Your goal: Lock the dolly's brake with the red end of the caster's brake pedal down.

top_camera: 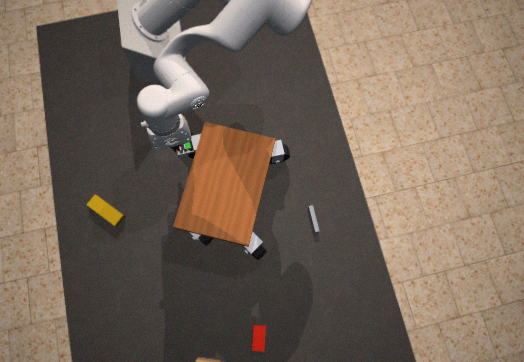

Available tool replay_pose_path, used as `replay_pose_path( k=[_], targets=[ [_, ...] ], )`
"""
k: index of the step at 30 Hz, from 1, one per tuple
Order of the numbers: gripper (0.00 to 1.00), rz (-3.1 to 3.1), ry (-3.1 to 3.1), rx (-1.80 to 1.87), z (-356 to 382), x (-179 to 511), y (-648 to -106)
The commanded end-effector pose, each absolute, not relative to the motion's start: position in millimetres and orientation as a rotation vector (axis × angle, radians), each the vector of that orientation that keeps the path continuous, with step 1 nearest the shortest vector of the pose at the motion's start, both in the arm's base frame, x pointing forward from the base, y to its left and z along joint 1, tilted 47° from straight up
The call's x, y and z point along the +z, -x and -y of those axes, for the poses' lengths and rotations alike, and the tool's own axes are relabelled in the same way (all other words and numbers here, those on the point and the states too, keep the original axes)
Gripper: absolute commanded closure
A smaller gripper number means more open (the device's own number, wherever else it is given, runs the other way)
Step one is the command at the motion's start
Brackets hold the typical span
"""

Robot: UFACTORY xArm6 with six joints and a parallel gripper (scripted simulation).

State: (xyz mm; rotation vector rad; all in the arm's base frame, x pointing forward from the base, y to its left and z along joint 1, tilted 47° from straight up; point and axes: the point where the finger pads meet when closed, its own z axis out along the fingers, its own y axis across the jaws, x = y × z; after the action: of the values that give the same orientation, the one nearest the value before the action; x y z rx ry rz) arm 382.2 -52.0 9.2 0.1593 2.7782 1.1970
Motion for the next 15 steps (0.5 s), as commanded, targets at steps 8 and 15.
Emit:
replay_pose_path(
  k=[8, 15],
  targets=[
    [1.0, -2.776, -0.159, 1.193, 46.5, 3.4, -384.7],
    [1.0, -2.776, -0.159, 1.193, 45.6, 2.5, -384.9]
  ],
)
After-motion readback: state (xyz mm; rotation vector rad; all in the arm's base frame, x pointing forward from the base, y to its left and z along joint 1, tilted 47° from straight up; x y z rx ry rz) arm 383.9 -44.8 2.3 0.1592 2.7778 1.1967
